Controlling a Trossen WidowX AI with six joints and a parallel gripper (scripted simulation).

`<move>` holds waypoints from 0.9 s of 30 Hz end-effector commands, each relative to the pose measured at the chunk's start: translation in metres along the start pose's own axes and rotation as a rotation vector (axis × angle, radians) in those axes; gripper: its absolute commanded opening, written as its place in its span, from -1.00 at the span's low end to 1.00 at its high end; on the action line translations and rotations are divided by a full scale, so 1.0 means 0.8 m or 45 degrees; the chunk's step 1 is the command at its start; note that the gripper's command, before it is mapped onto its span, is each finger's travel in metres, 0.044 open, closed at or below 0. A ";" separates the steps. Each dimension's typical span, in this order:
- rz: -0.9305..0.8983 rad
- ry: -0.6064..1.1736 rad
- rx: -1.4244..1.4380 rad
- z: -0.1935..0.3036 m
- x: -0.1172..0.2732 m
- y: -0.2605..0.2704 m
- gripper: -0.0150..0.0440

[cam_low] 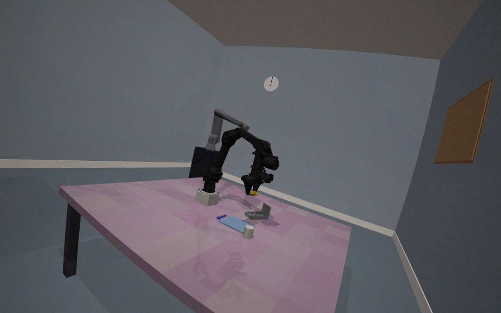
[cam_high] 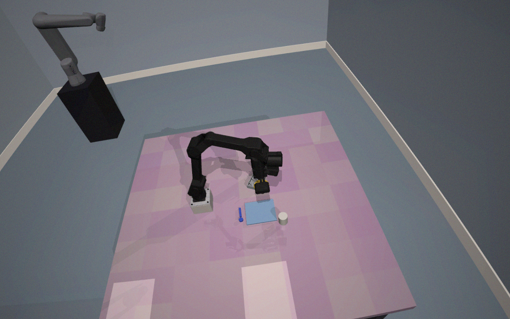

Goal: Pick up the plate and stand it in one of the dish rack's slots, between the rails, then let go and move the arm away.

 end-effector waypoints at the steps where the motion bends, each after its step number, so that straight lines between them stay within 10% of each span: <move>1: -0.002 -0.002 -0.112 0.013 0.005 0.037 -0.49; 27: -0.134 -0.033 -0.471 0.055 -0.028 0.133 -0.49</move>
Point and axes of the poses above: the point midway between the two fingers, 35 mm back from their tips, its own x axis back along the fingers, its own y axis across the jaws, z = x × y, the point moved 10 cm from there along x, back along the fingers, and after that the axes turned 5 degrees about -x, right-handed, at the moved point
